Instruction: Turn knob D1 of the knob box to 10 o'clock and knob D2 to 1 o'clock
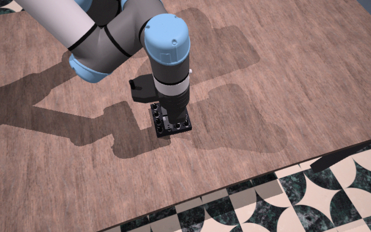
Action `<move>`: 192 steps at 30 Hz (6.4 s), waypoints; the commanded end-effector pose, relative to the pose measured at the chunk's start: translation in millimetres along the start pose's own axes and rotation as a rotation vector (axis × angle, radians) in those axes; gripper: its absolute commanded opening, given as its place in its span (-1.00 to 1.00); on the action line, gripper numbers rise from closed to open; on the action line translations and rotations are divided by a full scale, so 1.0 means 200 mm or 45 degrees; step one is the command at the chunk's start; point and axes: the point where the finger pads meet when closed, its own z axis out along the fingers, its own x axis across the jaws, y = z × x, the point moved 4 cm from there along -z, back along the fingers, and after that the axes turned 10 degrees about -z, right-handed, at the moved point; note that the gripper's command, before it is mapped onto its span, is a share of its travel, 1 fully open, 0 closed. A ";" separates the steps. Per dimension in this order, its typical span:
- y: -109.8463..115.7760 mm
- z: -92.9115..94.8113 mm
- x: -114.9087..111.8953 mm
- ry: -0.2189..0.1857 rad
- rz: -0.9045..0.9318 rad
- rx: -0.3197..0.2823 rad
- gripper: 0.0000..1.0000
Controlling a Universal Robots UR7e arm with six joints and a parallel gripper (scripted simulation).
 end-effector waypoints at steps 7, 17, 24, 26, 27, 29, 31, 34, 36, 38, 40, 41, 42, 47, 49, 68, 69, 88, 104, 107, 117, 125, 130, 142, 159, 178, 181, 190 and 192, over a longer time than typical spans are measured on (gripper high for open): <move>0.00 0.03 0.00 -0.002 0.000 0.000 -0.07; 0.00 0.04 0.00 -0.002 0.000 0.000 -0.07; 0.00 0.04 0.00 -0.002 0.000 0.000 -0.07; 0.00 0.04 0.00 -0.002 0.000 0.000 -0.07; 0.00 0.04 0.00 -0.002 0.000 0.000 -0.07; 0.00 0.04 0.00 -0.002 0.000 0.000 -0.07; 0.00 0.04 0.00 -0.002 0.000 0.000 -0.07; 0.00 0.04 0.00 -0.002 0.000 0.000 -0.07; 0.00 0.04 0.00 -0.002 0.000 0.000 -0.07; 0.00 0.04 0.00 -0.002 0.000 0.000 -0.07; 0.00 0.04 0.00 -0.002 0.000 0.000 -0.07; 0.00 0.04 0.00 -0.002 0.000 0.000 -0.07; 0.00 0.04 0.00 -0.002 0.000 0.000 -0.07; 0.00 0.04 0.00 -0.002 0.000 0.000 -0.07; 0.00 0.04 0.00 -0.002 0.000 0.000 -0.07; 0.00 0.07 0.00 -0.002 0.000 0.000 -0.07; 0.00 0.07 0.00 -0.002 0.000 0.000 -0.07; 0.00 0.11 0.00 -0.002 0.000 0.000 -0.07; 0.00 0.11 0.00 -0.002 0.000 0.000 -0.07; 0.00 0.11 0.00 -0.002 0.000 0.000 -0.07; 0.00 0.11 0.00 -0.002 0.000 0.000 -0.07; 0.00 0.11 0.00 -0.002 0.000 0.000 -0.40; 0.00 0.11 0.00 -0.002 0.000 0.000 -0.40; 0.00 0.11 0.00 -0.002 0.000 0.000 -0.40; 0.00 0.11 0.00 -0.002 0.003 0.000 -0.40; 0.00 0.11 0.00 -0.002 0.088 0.000 -0.40; 0.00 0.11 0.00 -0.002 0.124 0.000 -0.40; 0.00 0.11 0.00 -0.002 0.272 0.000 -0.40; 0.00 0.11 0.00 -0.002 0.313 0.000 -0.40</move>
